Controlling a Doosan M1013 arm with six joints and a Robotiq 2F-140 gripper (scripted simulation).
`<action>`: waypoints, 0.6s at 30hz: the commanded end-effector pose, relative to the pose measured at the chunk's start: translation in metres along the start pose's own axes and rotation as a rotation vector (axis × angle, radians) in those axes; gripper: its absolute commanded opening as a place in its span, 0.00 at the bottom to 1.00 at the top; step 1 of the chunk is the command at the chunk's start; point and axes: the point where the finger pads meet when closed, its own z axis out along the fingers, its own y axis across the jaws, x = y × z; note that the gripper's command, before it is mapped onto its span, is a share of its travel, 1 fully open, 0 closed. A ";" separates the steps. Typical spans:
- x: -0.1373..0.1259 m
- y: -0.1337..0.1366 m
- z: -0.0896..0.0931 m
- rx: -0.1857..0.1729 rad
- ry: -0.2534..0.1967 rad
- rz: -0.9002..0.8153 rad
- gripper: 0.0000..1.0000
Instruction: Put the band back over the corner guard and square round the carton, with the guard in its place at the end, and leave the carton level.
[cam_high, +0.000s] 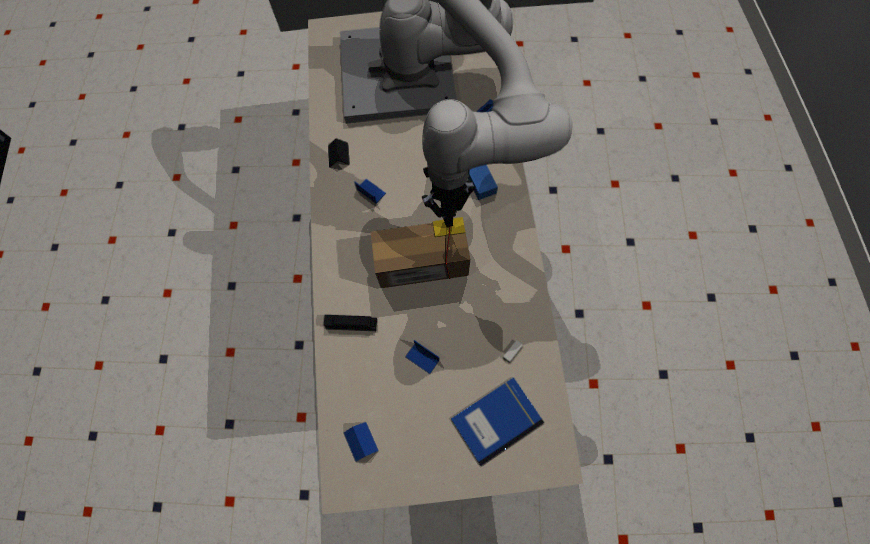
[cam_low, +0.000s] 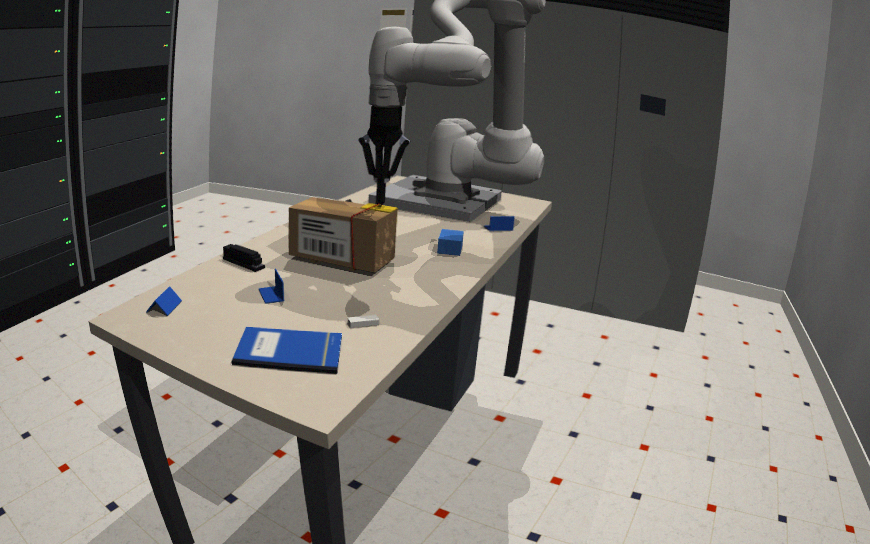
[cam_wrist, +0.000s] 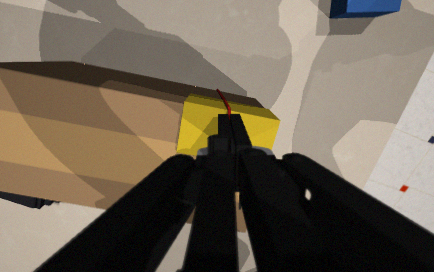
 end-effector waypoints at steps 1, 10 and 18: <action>0.000 0.002 0.007 -0.004 -0.001 0.008 0.10; -0.002 0.002 0.009 -0.003 -0.006 0.009 0.10; -0.002 0.002 0.009 -0.003 -0.005 0.009 0.10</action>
